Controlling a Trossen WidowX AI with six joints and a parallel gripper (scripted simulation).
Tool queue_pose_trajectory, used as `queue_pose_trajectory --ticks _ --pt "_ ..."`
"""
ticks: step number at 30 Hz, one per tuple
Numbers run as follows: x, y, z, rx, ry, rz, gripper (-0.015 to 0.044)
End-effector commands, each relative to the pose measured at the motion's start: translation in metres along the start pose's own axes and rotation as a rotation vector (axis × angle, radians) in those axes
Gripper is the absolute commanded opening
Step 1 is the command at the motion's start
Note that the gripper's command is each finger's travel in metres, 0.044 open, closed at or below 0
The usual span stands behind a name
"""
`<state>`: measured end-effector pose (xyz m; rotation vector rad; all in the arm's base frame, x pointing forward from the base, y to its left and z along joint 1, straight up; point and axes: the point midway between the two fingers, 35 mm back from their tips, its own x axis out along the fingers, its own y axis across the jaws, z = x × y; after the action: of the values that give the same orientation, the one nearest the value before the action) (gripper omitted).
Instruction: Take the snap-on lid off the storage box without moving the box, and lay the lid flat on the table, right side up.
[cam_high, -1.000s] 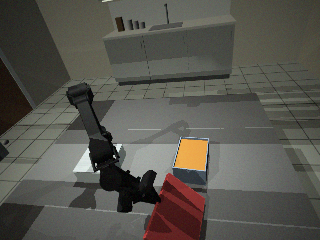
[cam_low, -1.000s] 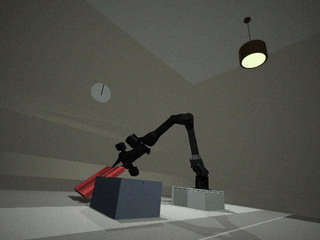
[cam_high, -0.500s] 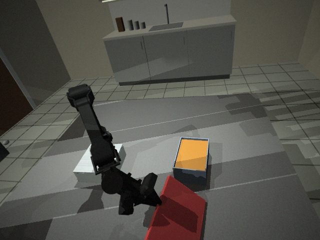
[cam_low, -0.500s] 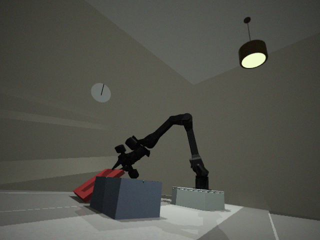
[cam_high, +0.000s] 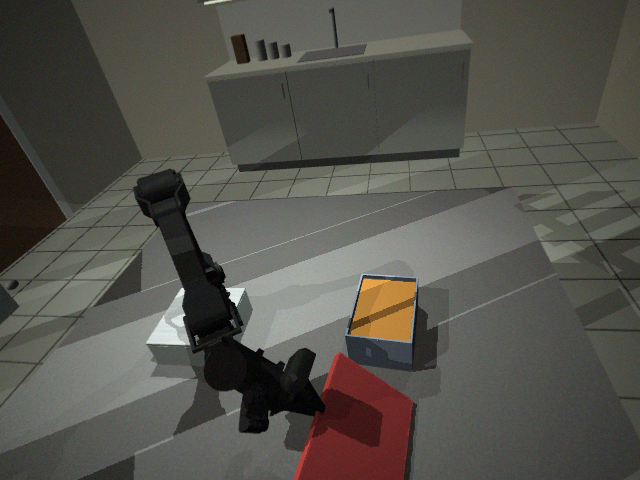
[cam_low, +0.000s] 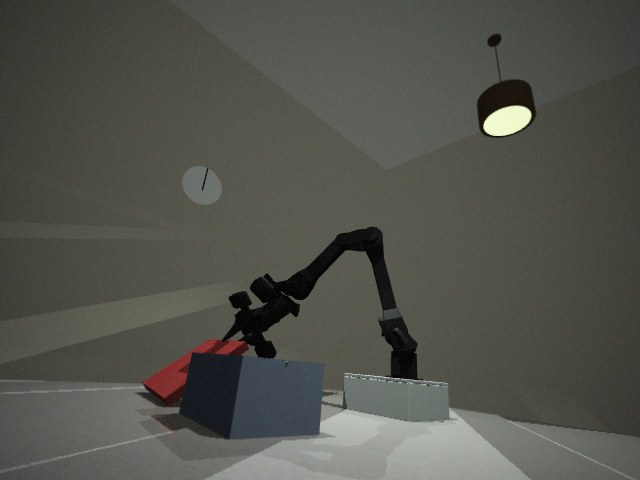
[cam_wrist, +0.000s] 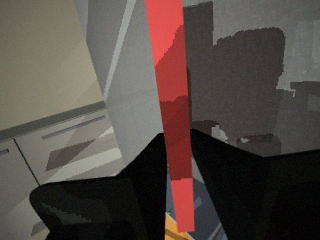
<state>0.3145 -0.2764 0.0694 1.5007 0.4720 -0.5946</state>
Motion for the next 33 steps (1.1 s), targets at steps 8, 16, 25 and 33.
queue_pose_trajectory --ticks 8,16,25,33 --pt "0.007 -0.011 -0.002 0.000 0.005 -0.006 0.0000" --pt "0.011 -0.016 -0.002 0.000 0.005 -0.006 0.0000" --pt "0.016 -0.021 -0.002 0.000 0.005 -0.006 0.0000" --pt "0.020 -0.026 -0.002 0.000 0.005 -0.006 0.0000"
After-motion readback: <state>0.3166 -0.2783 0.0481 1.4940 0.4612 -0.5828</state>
